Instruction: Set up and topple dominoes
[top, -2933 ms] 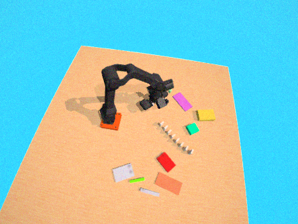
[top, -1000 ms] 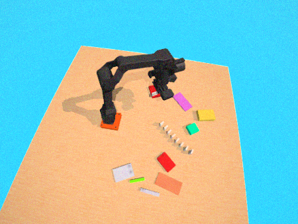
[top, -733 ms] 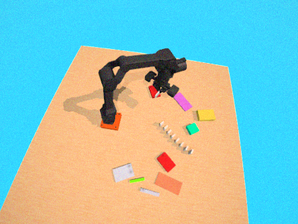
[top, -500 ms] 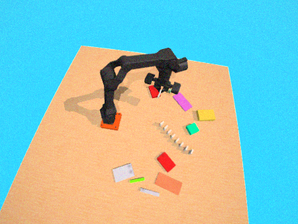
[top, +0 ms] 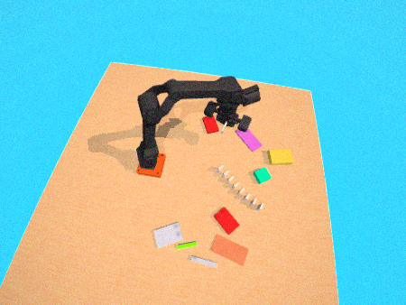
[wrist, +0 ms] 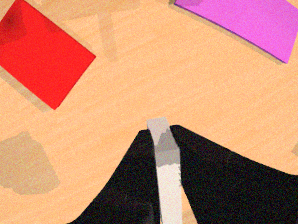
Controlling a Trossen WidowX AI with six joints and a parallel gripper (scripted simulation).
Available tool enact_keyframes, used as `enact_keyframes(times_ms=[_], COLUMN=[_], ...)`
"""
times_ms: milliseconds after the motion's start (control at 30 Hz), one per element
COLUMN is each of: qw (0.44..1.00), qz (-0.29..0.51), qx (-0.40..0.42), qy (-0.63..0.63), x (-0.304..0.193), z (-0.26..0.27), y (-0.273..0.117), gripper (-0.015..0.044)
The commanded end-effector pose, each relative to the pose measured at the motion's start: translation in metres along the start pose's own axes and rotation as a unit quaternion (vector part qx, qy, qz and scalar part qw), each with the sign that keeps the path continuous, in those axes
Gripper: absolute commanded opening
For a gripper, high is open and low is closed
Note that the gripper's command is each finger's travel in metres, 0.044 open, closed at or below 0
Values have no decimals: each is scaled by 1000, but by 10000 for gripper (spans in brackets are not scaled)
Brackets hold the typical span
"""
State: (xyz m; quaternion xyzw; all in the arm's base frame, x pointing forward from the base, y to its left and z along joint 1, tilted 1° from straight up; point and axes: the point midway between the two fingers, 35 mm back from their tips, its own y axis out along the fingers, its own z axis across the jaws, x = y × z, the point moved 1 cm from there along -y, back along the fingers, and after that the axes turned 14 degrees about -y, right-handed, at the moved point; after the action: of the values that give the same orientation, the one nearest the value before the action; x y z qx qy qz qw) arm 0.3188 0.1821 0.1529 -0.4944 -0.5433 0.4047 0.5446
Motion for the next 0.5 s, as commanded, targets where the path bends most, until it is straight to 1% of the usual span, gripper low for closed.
enact_keyframes(times_ms=[0,467], qw=[999,976], qz=[-39,-185], qx=[-6,-43], qy=[31,103], x=[1,5], z=[-8,-40], y=[12,39], gripper=[23,23])
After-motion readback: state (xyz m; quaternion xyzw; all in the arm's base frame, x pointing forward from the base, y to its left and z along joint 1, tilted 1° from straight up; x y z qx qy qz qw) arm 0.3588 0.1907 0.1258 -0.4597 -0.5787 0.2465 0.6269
